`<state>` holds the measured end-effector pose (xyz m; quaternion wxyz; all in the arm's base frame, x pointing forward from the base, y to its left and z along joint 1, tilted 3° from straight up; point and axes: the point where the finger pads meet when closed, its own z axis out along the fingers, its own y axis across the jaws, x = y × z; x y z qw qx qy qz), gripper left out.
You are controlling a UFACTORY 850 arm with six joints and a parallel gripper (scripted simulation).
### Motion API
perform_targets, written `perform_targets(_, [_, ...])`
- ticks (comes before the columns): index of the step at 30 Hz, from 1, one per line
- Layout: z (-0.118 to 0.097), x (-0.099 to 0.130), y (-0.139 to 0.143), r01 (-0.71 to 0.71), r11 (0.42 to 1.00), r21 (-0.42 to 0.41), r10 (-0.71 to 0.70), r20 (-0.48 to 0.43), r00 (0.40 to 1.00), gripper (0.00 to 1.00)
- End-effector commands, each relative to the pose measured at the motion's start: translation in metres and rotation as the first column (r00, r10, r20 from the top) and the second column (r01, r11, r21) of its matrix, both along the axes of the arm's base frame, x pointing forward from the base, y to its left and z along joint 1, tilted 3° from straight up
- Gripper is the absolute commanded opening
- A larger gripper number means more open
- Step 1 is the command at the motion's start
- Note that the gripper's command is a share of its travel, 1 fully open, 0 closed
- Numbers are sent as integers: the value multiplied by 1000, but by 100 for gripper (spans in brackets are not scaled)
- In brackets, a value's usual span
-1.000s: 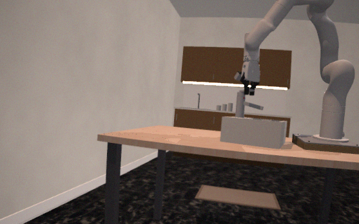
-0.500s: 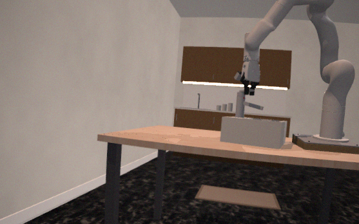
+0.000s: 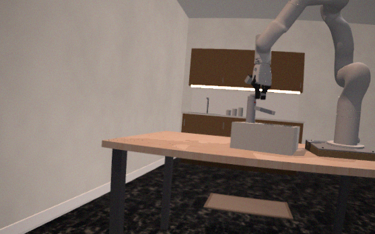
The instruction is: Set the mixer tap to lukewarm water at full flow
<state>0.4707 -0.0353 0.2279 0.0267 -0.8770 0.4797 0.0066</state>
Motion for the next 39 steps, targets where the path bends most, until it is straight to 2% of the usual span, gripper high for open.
perform_targets(1, [1, -1, -1, -32, 999, -1, 32, 4, 999, 0])
perform_targets(4, [1, -3, -3, -75, 997, -1, 75, 6, 997, 0])
perform_targets(8, [0, -9, -8, -200, 980, -4, 200, 12, 980, 0])
perform_targets(17, [-1, -20, -22, -476, 880, -14, 476, 25, 879, 0])
perform_targets(24, [-1, -21, -25, -524, 852, -16, 524, 27, 851, 0])
perform_targets(37, [-1, -21, -25, -525, 851, -17, 525, 27, 850, 0])
perform_targets(38, [-1, -21, -25, -525, 851, -17, 525, 27, 850, 71])
perform_targets(39, [-1, -21, -25, -525, 851, -17, 525, 27, 850, 71])
